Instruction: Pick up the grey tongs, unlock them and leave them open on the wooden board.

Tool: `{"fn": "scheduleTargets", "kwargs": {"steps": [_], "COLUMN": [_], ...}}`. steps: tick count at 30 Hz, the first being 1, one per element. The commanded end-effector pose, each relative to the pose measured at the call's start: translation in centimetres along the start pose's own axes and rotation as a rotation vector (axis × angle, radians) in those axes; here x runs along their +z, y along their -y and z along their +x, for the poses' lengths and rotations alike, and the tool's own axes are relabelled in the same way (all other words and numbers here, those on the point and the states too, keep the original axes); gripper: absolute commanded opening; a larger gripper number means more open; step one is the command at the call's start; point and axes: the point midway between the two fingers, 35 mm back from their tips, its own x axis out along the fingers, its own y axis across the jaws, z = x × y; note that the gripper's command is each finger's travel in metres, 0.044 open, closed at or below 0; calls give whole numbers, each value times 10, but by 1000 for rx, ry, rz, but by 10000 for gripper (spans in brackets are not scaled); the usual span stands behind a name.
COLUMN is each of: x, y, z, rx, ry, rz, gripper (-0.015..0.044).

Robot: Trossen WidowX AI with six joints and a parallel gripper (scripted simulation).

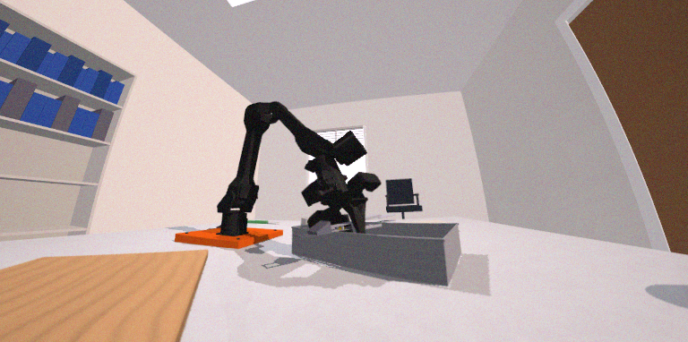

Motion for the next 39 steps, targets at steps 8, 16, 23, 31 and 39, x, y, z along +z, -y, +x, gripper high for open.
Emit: {"fn": "scheduleTargets", "kwargs": {"steps": [8,16,23,31,39], "x": [0,-1,0,0,-1], "y": [0,-15,-39,-39,-38], "z": [-1,-21,-67,-67,-65], "rx": [1,0,-3,-3,-82], "ry": [0,-2,-4,-4,-3], "rz": [0,-1,-3,-3,-10], "gripper": [10,-150,-150,-150,-150]}}
